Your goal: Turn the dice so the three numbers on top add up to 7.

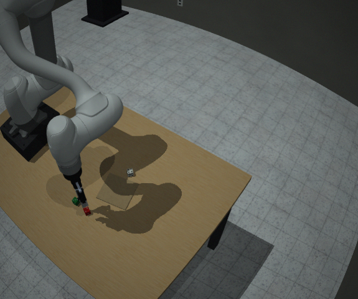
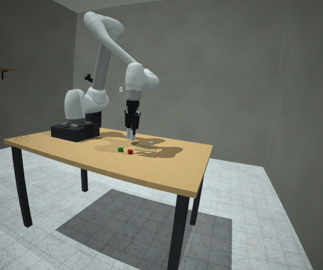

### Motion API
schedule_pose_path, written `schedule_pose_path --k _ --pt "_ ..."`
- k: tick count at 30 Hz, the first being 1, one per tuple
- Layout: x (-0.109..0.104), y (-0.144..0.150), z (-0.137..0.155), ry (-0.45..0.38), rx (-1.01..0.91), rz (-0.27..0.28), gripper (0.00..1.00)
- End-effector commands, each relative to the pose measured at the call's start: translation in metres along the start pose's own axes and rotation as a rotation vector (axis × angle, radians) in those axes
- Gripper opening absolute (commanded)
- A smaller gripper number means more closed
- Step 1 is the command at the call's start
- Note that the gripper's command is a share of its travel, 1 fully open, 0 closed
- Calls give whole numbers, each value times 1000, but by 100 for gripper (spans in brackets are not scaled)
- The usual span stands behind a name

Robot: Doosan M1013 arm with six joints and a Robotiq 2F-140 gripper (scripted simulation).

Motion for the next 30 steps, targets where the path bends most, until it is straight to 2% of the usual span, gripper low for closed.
schedule_pose_path --k 1,30 --pt "5 0 0 -3 0 -1 25" --pt "37 0 0 -3 0 0 25"
Point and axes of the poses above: the point where the finger pads meet when closed, its own x axis out along the fingers, its own y axis across the jaws, z = x × y, the point moved 10 cm from there along -x, back along the fingers, and after that the axes turned 6 degrees about -x, right-handed, at the moved point
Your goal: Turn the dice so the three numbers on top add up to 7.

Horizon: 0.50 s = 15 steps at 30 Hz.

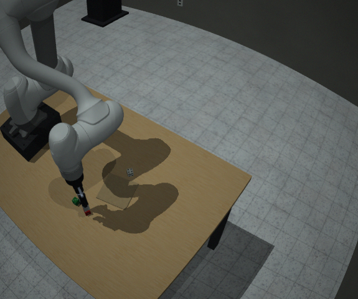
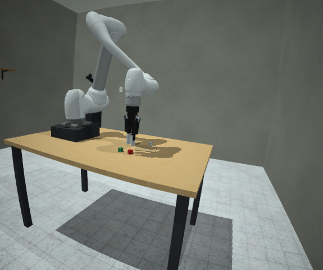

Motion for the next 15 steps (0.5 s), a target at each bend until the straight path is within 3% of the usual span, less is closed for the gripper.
schedule_pose_path --k 1,15 --pt "7 0 -1 1 1 -2 25" --pt "21 -1 -1 1 1 -2 25"
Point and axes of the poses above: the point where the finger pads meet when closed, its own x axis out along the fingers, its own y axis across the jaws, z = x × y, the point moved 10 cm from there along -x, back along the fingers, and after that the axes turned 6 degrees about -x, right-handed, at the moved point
